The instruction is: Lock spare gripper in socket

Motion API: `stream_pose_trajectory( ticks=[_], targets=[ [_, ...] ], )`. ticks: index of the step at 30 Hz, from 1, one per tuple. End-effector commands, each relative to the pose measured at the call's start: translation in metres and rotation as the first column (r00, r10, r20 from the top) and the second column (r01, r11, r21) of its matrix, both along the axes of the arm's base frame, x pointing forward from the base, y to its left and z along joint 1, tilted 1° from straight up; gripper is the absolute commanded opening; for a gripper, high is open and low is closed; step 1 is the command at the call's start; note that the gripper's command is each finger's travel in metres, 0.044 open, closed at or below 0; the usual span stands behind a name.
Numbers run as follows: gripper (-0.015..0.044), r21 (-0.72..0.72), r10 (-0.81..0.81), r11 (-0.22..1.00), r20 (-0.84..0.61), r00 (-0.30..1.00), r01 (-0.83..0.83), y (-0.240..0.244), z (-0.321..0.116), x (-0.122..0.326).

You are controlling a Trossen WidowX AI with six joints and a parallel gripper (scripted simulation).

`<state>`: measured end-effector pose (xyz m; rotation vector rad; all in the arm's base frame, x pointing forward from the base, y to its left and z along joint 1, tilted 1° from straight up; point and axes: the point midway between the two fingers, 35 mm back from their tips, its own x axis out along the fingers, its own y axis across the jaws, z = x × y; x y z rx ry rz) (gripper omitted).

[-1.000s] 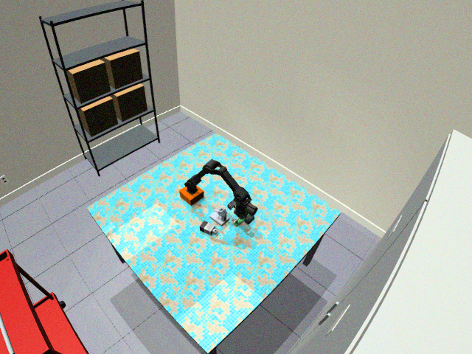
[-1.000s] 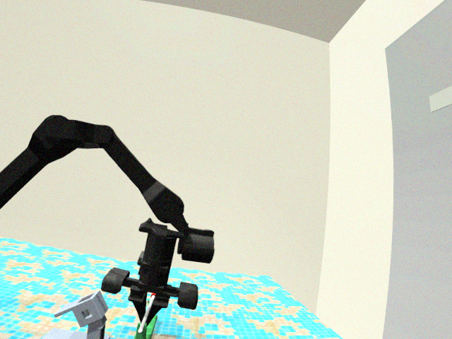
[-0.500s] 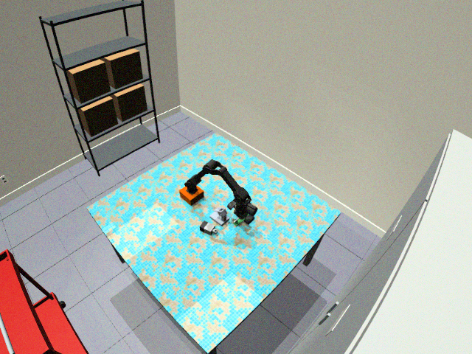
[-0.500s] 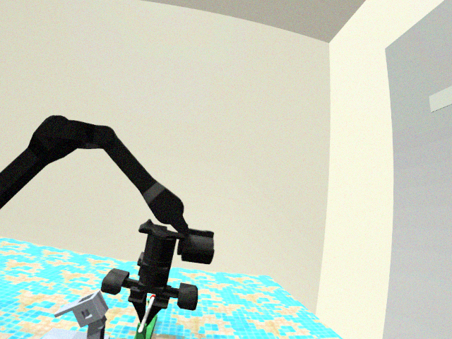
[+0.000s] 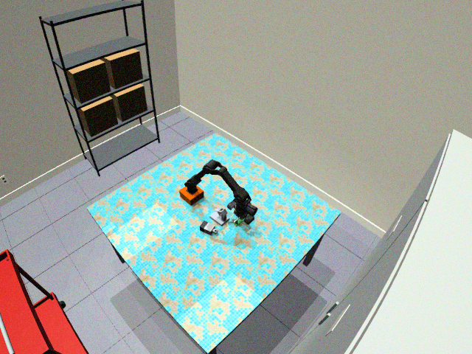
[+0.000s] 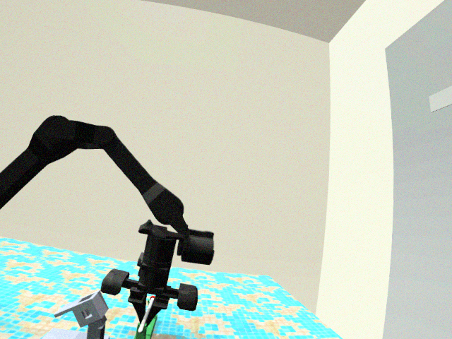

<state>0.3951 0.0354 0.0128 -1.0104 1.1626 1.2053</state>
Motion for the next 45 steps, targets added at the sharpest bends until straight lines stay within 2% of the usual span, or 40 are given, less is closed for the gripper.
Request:
stream_pose_trajectory(
  ticks=[1,28,40,45],
  targets=[
    [0.0,0.0,0.002,1.0,-0.007,1.0,-0.002,0.0,-0.005,-0.001],
    [0.0,0.0,0.0,1.0,-0.001,1.0,0.0,0.0,-0.001,0.0],
    [0.0315,0.0,0.0,1.0,-0.001,1.0,0.0,0.0,-0.001,0.0],
    [0.044,0.0,0.0,1.0,-0.011,1.0,0.0,0.0,0.012,-0.003]
  ],
)
